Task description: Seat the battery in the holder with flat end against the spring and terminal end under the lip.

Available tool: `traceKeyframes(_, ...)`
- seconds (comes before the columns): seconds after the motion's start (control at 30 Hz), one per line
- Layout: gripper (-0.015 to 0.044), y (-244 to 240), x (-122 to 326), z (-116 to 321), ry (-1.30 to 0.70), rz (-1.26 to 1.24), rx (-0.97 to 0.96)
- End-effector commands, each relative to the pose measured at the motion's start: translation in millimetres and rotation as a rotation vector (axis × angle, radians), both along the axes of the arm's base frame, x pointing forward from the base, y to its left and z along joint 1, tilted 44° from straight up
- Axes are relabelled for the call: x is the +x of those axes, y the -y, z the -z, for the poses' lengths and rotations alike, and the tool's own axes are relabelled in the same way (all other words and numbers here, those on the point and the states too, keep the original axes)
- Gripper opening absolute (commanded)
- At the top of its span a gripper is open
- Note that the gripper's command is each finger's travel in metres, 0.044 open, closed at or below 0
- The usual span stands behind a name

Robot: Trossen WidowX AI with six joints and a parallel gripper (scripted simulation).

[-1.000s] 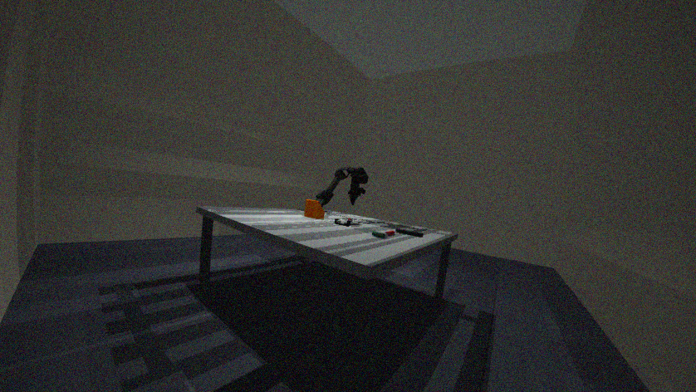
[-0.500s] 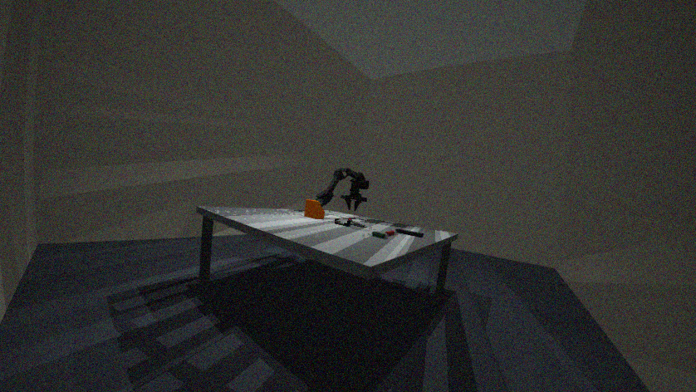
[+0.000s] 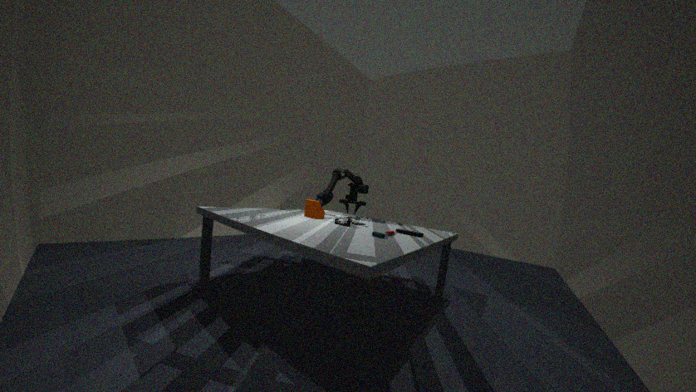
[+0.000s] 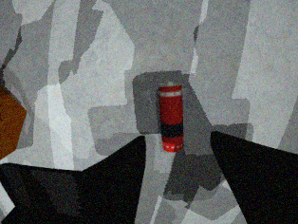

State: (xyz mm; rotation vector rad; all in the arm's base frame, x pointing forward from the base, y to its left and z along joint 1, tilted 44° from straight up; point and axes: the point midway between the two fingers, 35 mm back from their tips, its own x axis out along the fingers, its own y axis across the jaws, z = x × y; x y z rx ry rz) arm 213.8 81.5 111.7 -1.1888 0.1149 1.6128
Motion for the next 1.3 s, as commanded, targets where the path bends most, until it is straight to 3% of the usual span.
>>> traceKeyframes(0.0, 0.0233, -1.6, -0.8, 0.8, 0.014, -0.016, 0.004)
traceKeyframes(1.1, 0.0233, -35.9, 2.8, 36.5, 0.015, -0.016, 0.007)
traceKeyframes(1.27, 0.0121, -35.9, 2.8, 36.5, 0.015, -0.016, 0.007)
